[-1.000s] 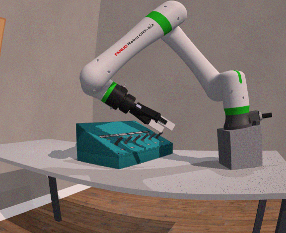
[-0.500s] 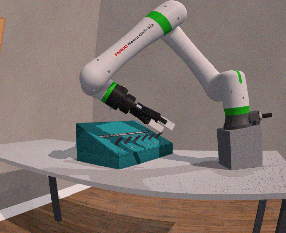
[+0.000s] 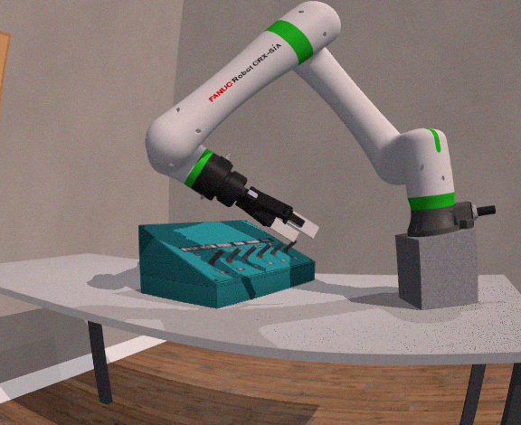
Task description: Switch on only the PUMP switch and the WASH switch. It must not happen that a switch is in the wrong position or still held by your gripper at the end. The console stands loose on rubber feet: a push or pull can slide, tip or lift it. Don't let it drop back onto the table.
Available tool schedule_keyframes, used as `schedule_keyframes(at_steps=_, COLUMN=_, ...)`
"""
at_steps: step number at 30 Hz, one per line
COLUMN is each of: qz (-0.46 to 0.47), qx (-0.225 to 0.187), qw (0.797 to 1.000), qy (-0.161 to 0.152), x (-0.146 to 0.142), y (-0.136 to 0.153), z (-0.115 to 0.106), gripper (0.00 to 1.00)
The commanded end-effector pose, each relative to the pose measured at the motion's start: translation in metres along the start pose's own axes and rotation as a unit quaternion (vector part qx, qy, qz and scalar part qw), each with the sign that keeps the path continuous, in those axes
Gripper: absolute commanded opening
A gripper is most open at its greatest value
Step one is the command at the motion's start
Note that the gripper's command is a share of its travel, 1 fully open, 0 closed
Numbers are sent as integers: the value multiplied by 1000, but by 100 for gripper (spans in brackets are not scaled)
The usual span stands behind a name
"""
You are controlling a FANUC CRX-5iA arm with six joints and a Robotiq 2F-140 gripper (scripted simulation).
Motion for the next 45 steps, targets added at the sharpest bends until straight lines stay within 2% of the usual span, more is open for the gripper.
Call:
schedule_keyframes(at_steps=1, qz=0, qx=0, qw=1000, qy=0, x=0, y=0, z=0, gripper=100)
schedule_keyframes(at_steps=15, qz=0, qx=0, qw=1000, qy=0, x=-12, y=14, z=-4, gripper=100)
schedule_keyframes(at_steps=30, qz=0, qx=0, qw=1000, qy=0, x=-44, y=53, z=-13, gripper=100)
schedule_keyframes(at_steps=45, qz=0, qx=0, qw=1000, qy=0, x=-56, y=67, z=-17, gripper=100)
Point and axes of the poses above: the point where the finger pads meet when closed, its own z axis out along the fingers, its own x axis across the jaws, y = z × x, the point moved 2 cm from there along -z, back along the fingers, and after that the axes turned 15 degrees about -z, right-handed, at the moved point
